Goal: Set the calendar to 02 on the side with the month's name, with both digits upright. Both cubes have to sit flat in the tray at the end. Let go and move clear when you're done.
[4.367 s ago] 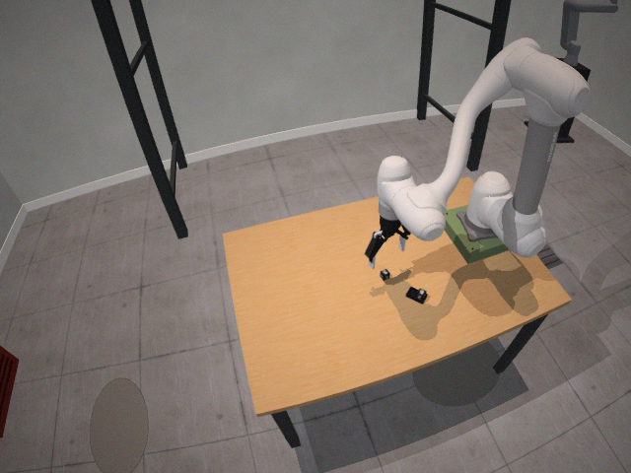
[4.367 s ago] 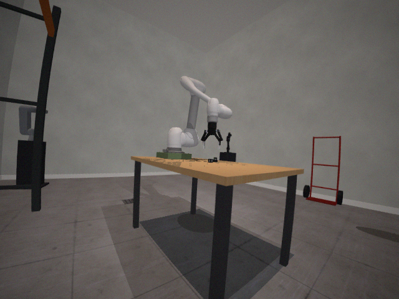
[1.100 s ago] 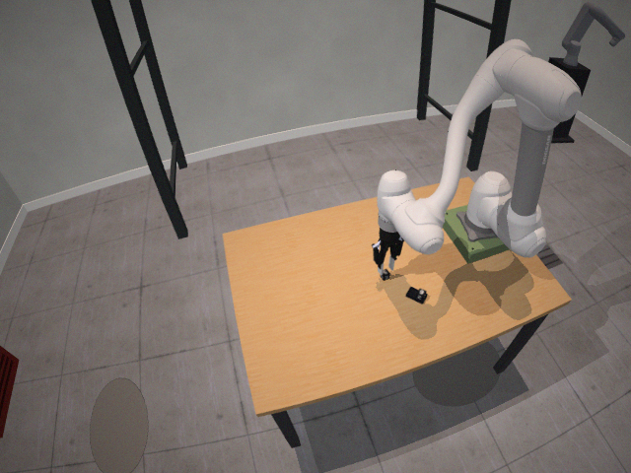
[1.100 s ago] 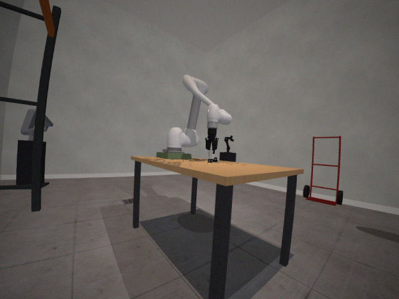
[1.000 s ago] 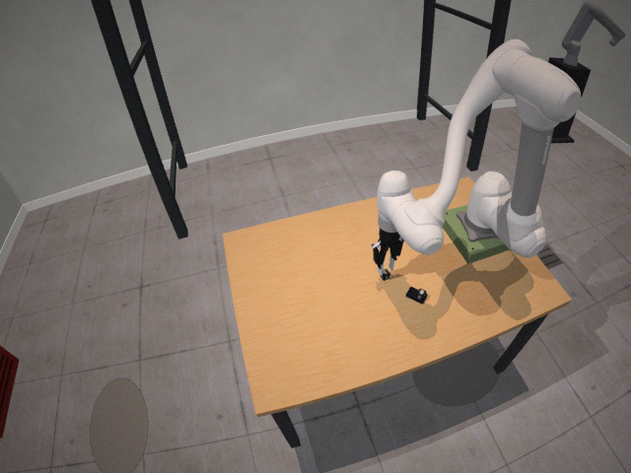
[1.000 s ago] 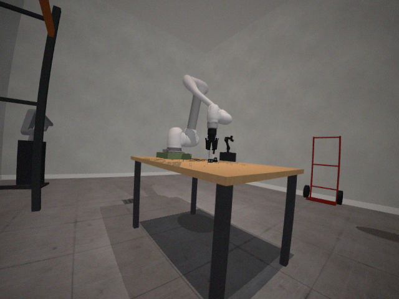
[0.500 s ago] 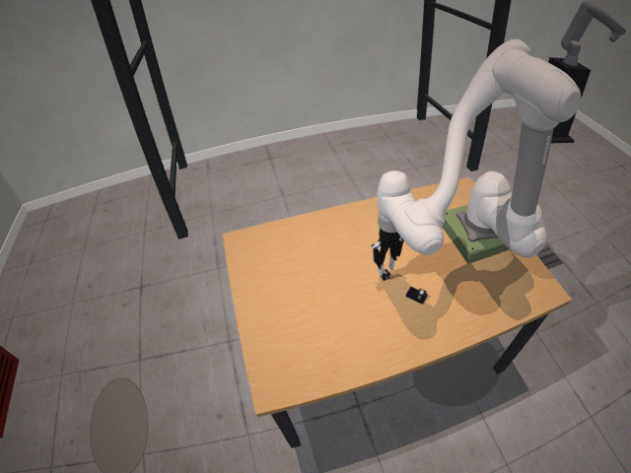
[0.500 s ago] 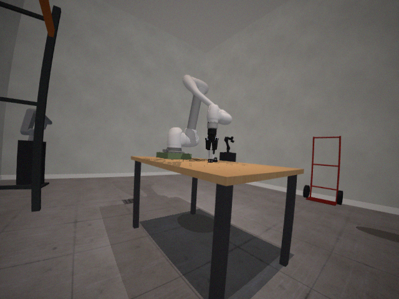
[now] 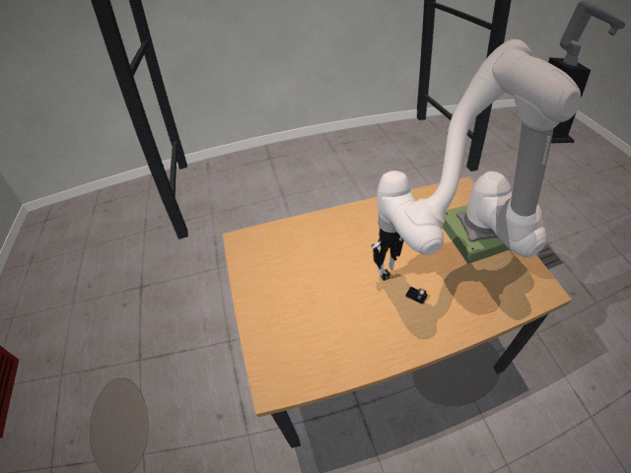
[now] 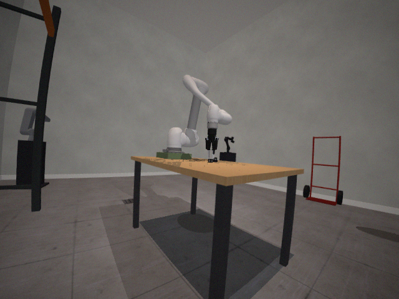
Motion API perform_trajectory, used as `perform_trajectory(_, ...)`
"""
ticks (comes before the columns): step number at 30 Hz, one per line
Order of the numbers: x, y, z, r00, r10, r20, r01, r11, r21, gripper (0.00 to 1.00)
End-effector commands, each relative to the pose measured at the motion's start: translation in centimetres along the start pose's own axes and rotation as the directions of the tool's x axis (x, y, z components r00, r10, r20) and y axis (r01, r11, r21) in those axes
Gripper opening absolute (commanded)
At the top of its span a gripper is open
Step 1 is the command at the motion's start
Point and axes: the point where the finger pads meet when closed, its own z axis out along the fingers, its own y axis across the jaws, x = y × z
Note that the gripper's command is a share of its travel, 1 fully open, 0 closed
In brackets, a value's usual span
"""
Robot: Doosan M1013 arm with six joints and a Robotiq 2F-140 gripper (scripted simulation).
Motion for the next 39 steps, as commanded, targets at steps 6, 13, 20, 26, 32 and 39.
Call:
perform_trajectory(6, 0.0, 0.0, 0.0, 1.000, 0.000, 0.000, 0.000, 1.000, 0.000, 0.35)
perform_trajectory(13, 0.0, 0.0, 0.0, 1.000, 0.000, 0.000, 0.000, 1.000, 0.000, 0.35)
perform_trajectory(20, 0.0, 0.0, -0.8, 1.000, 0.000, 0.000, 0.000, 1.000, 0.000, 0.35)
perform_trajectory(26, 0.0, 0.0, -2.7, 1.000, 0.000, 0.000, 0.000, 1.000, 0.000, 0.35)
perform_trajectory(32, 0.0, 0.0, -3.7, 1.000, 0.000, 0.000, 0.000, 1.000, 0.000, 0.35)
perform_trajectory(39, 0.0, 0.0, -4.2, 1.000, 0.000, 0.000, 0.000, 1.000, 0.000, 0.35)
